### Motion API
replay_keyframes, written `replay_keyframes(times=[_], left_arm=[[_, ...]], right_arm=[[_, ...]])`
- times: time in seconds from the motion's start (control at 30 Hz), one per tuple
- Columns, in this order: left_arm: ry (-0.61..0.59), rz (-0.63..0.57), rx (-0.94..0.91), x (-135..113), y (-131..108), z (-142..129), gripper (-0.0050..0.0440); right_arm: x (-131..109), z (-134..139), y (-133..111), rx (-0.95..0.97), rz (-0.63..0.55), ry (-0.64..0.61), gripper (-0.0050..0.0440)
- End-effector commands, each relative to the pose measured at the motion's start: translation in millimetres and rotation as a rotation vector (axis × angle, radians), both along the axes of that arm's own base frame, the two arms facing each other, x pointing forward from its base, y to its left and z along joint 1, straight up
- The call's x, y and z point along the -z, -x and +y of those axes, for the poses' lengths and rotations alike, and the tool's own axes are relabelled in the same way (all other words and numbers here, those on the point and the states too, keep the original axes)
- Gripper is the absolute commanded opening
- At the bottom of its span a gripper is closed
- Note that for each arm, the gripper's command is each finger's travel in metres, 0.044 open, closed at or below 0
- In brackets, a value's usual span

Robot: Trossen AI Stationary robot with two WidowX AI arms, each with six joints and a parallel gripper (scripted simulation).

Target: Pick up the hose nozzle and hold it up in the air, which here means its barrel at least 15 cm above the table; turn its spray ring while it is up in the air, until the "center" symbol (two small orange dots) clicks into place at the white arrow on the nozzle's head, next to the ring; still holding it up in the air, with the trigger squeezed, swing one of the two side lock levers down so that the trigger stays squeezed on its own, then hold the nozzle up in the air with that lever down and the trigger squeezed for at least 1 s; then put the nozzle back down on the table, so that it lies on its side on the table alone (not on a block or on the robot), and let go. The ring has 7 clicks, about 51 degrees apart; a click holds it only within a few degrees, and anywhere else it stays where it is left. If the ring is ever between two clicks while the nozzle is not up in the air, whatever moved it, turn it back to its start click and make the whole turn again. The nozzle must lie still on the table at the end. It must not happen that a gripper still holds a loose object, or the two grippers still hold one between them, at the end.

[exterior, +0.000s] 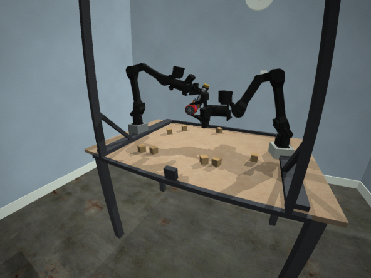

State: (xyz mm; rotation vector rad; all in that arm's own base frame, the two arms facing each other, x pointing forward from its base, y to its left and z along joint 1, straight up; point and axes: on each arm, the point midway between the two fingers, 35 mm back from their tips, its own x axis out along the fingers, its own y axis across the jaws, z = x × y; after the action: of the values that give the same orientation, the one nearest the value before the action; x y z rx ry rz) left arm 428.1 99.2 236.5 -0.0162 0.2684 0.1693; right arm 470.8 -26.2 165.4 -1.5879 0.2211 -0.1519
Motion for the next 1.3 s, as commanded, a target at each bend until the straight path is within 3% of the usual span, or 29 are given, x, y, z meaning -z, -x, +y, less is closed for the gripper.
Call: replay_keyframes(times=[0.0,0.1,0.13,0.27,0.3,0.97,1.27], left_arm=[[-0.006,-0.042,-0.003,-16.4,-0.9,0.6,0.0165],[-0.006,-0.042,-0.003,-16.4,-0.9,0.6,0.0165],[-0.006,-0.042,-0.003,-16.4,-0.9,0.6,0.0165],[-0.006,-0.042,-0.003,-16.4,-0.9,0.6,0.0165],[-0.006,-0.042,-0.003,-16.4,-0.9,0.6,0.0165],[-0.006,-0.042,-0.003,-16.4,-0.9,0.6,0.0165],[-0.006,-0.042,-0.003,-16.4,-0.9,0.6,0.0165]], right_arm=[[-6.2,0.6,-1.4,-0.009,-0.107,0.031,0.0000],[-7.4,0.6,-2.7,-0.008,-0.076,0.023,0.0000],[-5.5,0.7,-1.2,-0.012,-0.142,0.040,0.0000],[-2.5,0.7,-1.4,-0.016,-0.202,0.056,0.0000],[-4.2,0.7,-2.4,-0.014,-0.158,0.044,0.0415],[-4.2,0.7,-2.4,-0.014,-0.158,0.044,0.0415],[-2.8,5.2,17.0,-0.013,-0.160,0.043,0.0415]])
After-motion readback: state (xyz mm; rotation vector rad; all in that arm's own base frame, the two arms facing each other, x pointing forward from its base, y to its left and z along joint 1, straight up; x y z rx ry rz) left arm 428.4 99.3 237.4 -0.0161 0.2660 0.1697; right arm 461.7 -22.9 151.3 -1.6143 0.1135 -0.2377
